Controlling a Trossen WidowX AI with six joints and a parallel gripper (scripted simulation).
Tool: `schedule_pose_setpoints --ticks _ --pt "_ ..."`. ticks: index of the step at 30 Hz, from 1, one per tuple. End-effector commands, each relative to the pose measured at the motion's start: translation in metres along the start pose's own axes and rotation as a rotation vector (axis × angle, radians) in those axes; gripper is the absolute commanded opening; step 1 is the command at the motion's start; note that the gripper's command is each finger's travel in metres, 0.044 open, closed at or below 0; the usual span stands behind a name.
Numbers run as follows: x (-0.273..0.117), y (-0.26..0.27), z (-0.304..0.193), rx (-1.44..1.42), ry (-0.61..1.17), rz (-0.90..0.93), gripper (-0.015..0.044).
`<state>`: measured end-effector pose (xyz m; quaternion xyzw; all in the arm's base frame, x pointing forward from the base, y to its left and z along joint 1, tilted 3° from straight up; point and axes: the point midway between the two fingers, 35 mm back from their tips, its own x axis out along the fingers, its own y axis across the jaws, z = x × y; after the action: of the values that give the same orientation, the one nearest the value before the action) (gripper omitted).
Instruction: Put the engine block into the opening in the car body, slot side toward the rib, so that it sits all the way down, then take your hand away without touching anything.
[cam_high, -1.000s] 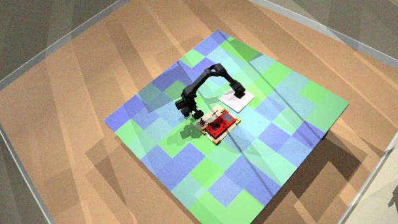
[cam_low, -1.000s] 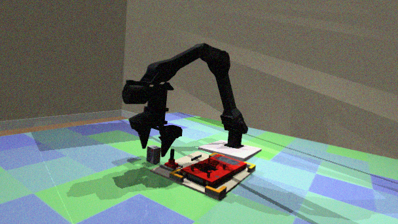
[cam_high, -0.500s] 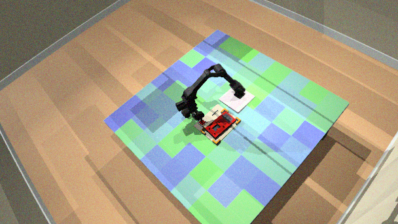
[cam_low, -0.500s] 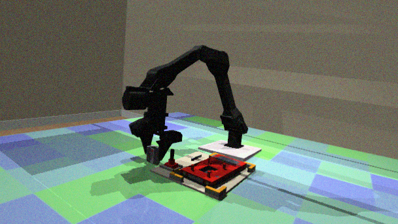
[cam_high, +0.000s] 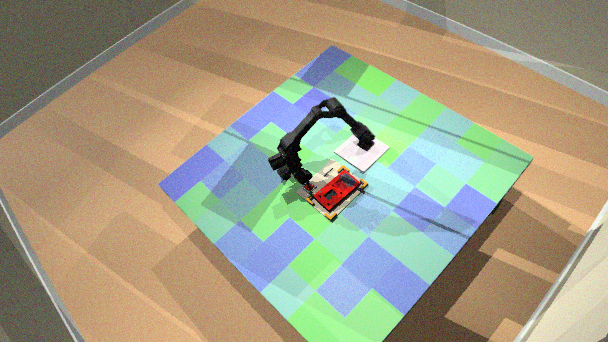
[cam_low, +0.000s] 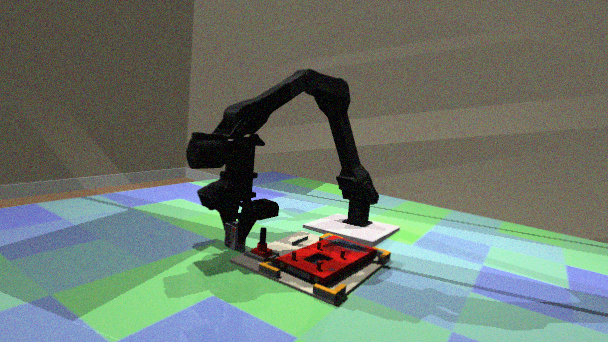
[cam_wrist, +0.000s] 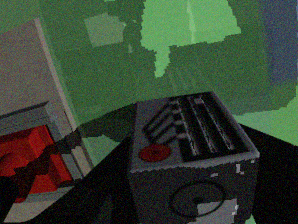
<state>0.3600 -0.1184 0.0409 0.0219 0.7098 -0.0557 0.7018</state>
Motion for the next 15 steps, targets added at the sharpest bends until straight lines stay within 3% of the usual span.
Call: schedule_pose_setpoints --ticks 1,15 --pt "-0.008 -0.001 0.002 -0.003 -0.002 -0.005 0.0" --pt "-0.051 -0.001 0.004 -0.009 -0.004 -0.008 0.0"
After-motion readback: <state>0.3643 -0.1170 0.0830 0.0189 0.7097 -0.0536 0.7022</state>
